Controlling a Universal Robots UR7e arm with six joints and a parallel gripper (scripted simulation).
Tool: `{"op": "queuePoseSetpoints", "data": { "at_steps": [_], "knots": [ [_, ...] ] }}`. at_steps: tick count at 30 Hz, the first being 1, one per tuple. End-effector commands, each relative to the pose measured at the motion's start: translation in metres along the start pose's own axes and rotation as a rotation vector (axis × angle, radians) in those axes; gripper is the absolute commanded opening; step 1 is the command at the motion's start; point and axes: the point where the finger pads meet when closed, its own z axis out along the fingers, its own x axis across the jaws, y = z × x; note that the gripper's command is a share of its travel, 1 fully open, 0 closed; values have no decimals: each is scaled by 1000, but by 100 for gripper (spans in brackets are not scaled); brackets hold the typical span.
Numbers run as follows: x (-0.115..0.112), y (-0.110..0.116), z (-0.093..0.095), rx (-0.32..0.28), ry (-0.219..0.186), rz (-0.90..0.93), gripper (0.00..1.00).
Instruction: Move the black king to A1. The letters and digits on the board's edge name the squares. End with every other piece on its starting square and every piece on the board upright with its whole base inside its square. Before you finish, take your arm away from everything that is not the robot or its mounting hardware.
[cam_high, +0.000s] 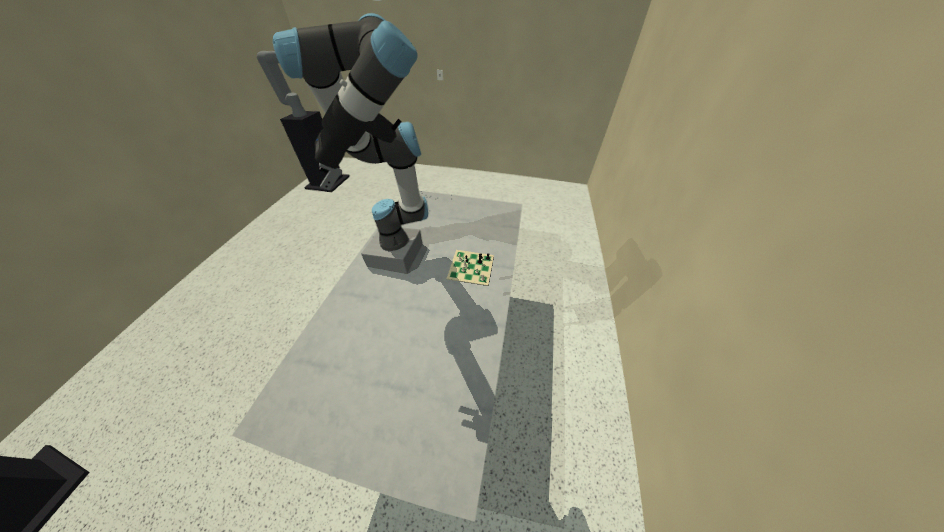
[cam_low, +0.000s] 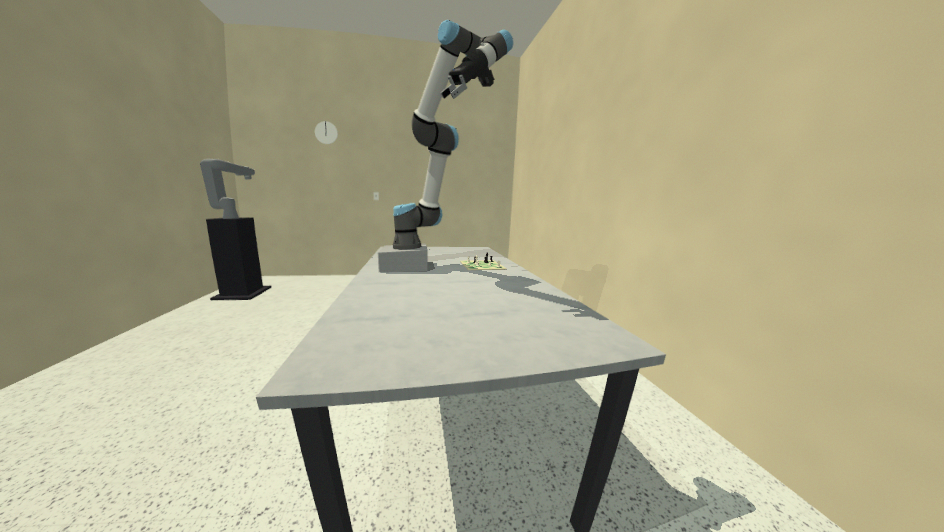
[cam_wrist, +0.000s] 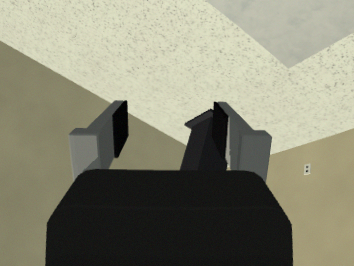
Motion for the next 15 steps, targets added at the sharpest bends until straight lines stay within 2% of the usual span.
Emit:
{"op": "queuePoseSetpoints", "data": {
  "at_steps": [1,9,15],
  "knots": [
    [0,0,0,0,1,1,100],
    [7,-7,-2,3,3,-27,100],
    [32,-36,-8,18,8,-138,100]
  ]
}}
